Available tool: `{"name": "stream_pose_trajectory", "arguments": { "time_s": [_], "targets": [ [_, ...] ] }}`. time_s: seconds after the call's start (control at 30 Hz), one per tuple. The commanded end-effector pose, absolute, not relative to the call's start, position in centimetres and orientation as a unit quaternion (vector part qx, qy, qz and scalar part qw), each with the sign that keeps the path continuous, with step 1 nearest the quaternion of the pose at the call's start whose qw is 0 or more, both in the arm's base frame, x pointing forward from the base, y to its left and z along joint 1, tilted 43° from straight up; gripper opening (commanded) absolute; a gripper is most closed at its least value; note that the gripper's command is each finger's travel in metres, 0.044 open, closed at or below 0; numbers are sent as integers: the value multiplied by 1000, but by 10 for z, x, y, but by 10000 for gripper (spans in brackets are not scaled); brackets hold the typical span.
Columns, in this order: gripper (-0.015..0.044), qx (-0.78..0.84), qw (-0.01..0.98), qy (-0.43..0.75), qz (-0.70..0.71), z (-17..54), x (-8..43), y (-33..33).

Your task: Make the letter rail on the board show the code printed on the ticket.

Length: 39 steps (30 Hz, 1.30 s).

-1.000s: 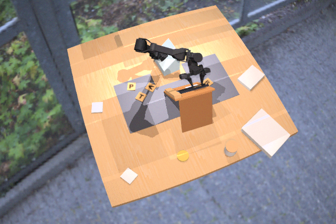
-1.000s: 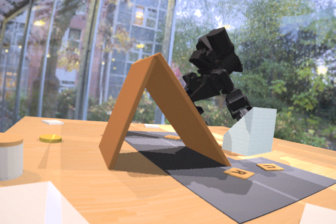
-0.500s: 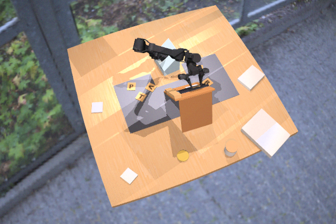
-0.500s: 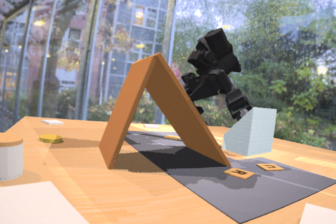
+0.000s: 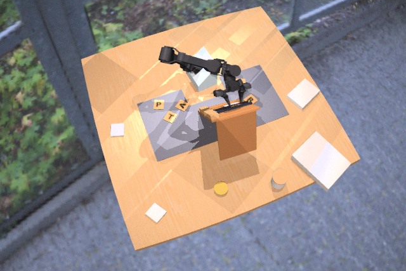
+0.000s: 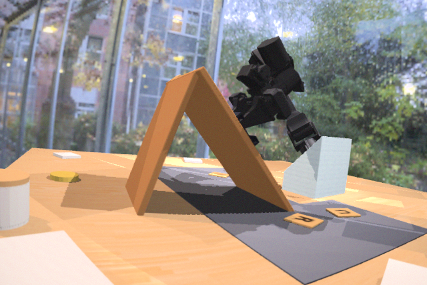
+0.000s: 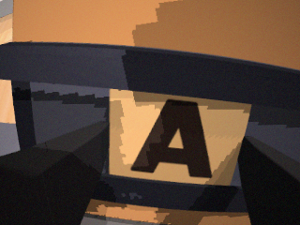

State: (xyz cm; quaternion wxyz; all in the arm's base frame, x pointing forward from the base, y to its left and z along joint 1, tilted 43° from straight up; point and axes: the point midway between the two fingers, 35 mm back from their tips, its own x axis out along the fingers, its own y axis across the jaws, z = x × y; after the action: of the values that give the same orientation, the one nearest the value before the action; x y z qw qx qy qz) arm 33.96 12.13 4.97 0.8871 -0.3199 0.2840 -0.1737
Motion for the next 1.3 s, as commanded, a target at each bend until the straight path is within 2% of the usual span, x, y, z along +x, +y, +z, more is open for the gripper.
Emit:
{"name": "stream_pose_trajectory", "arguments": {
  "time_s": [0.0, 1.27],
  "targets": [
    [0, -318, 889, 283, -171, 53, 340, 121],
    [0, -318, 888, 283, -172, 67, 337, 105]
  ]
}}
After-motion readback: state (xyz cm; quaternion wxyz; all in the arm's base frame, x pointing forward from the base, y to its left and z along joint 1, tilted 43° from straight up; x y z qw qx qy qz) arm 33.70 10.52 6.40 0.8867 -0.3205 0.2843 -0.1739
